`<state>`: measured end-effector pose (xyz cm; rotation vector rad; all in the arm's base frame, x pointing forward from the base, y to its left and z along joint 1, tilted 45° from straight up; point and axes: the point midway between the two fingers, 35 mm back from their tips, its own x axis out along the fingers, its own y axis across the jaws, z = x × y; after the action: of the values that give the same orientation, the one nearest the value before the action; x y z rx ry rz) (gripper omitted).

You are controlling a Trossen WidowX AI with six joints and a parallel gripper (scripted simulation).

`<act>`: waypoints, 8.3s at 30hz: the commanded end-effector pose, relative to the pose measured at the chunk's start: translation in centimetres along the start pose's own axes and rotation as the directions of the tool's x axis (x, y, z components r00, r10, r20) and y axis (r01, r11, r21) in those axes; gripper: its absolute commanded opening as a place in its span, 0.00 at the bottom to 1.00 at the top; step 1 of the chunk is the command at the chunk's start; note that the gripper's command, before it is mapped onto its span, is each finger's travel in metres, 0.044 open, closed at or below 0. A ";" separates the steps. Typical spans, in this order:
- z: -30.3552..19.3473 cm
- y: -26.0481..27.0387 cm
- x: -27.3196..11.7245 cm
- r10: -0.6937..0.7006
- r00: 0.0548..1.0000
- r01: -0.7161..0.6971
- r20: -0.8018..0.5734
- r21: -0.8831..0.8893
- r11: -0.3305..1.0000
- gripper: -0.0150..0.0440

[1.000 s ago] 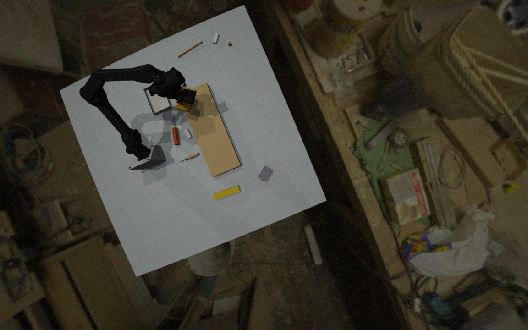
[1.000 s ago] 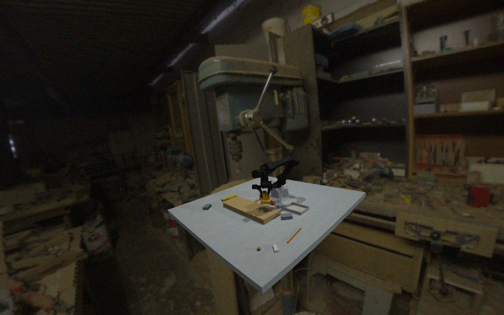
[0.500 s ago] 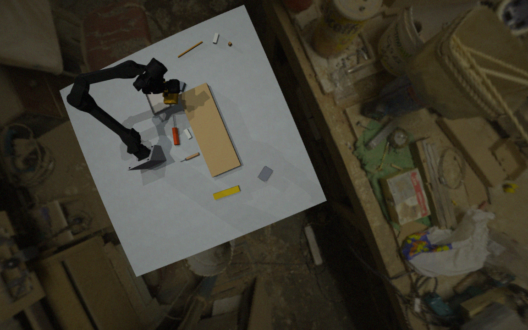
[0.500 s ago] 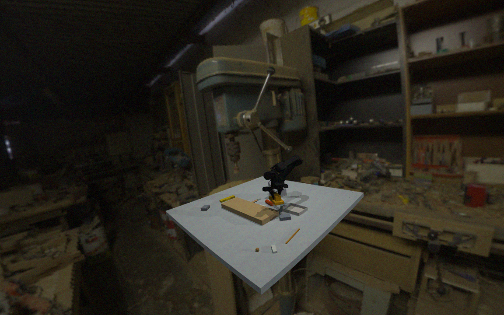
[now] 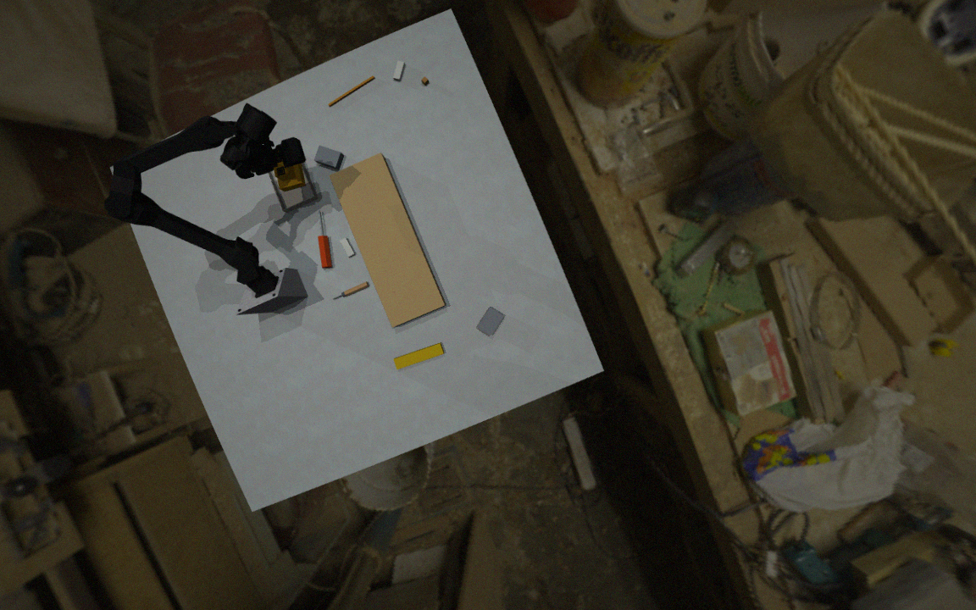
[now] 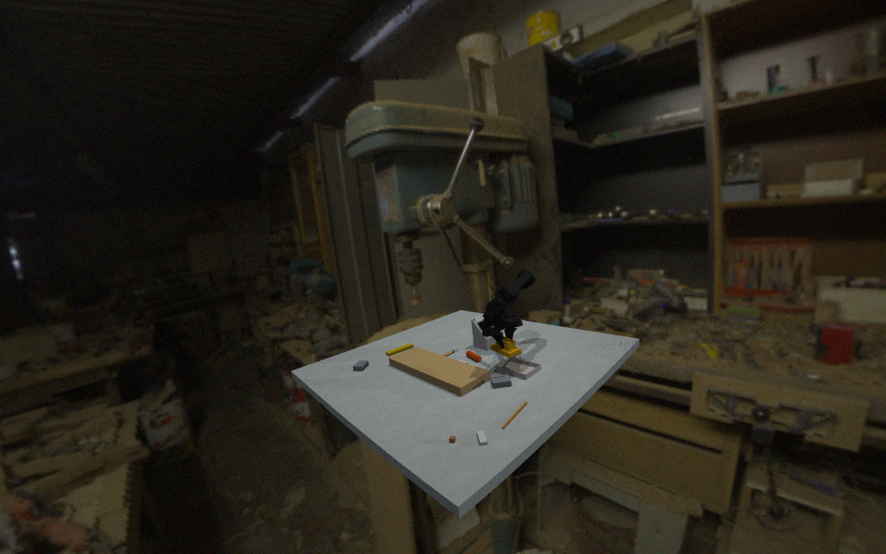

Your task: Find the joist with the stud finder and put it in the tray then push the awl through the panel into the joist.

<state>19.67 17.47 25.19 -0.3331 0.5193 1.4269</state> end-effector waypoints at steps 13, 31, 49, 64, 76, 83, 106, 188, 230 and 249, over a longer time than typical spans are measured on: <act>0.8 5.5 0.2 0.069 0.996 -0.061 0.048 -0.160 0.985 0.25; 0.1 5.1 2.6 0.070 0.997 -0.063 0.037 -0.164 0.984 0.25; -0.4 5.1 5.0 0.069 0.997 -0.062 0.037 -0.165 0.984 0.25; -0.7 5.4 7.0 0.069 0.997 -0.061 0.046 -0.163 0.985 0.25; -1.0 5.6 8.4 0.069 0.996 -0.060 0.051 -0.161 0.985 0.25; -1.2 5.7 9.5 0.069 0.996 -0.060 0.055 -0.160 0.985 0.25; -0.1 5.0 3.4 0.077 0.997 -0.071 0.030 -0.165 0.984 1.00; -39.7 -9.8 3.6 0.090 0.965 0.227 -0.245 0.958 0.175 1.00; -37.1 -10.0 -8.1 0.090 0.964 0.231 -0.249 0.957 0.174 0.25; -36.0 -7.5 -9.8 0.121 0.843 0.534 -0.525 0.843 -0.063 0.25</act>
<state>21.88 -10.11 -1.05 0.5294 1.7042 0.3143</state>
